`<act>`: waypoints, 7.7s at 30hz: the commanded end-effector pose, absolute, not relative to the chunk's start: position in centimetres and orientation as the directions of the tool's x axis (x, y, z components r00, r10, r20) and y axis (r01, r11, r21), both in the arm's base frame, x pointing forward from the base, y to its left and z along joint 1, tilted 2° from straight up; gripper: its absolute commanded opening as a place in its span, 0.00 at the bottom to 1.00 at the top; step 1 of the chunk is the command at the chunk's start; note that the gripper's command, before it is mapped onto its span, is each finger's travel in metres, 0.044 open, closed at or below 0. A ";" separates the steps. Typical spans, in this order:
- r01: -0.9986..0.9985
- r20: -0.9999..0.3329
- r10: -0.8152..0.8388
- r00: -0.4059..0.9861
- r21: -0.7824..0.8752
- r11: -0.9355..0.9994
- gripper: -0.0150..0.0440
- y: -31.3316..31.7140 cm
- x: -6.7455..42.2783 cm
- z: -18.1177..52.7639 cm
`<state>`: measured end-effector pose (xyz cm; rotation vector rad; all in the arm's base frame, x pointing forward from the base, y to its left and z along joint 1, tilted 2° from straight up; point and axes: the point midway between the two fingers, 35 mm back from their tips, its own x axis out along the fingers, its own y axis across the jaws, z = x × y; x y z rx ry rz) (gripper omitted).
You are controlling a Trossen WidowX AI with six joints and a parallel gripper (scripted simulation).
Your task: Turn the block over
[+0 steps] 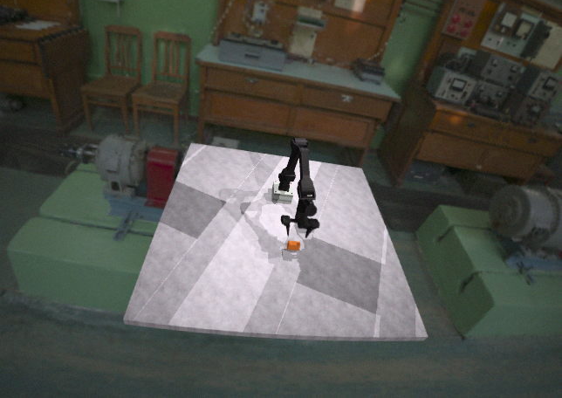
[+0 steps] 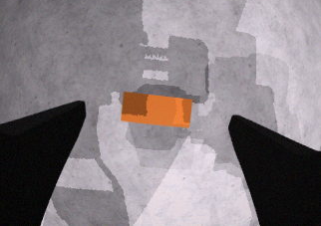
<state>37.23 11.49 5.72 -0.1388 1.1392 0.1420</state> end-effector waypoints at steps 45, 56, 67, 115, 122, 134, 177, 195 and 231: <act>-0.172 -0.999 -0.019 0.044 -0.026 0.985 1.00 11.5 38.8 1.1; -0.172 -0.999 -0.019 0.044 -0.026 0.985 0.96 11.4 38.8 -0.2; -0.172 -0.999 -0.019 0.044 -0.026 0.985 0.67 11.4 38.8 -0.2; -0.178 -0.940 0.033 0.341 -0.029 0.984 0.25 11.7 39.2 1.2; -0.177 -0.901 0.051 0.431 -0.029 0.984 0.25 11.6 38.9 1.0; -0.172 -0.815 0.079 0.574 -0.026 0.985 0.25 11.4 38.1 1.3; -0.174 -0.408 0.149 0.901 -0.026 0.984 0.25 11.5 38.5 -3.0; -0.172 -0.326 0.154 0.933 -0.027 0.985 0.25 11.2 37.8 -2.4; -0.172 -0.326 0.154 0.933 -0.027 0.985 1.00 11.2 37.8 -2.4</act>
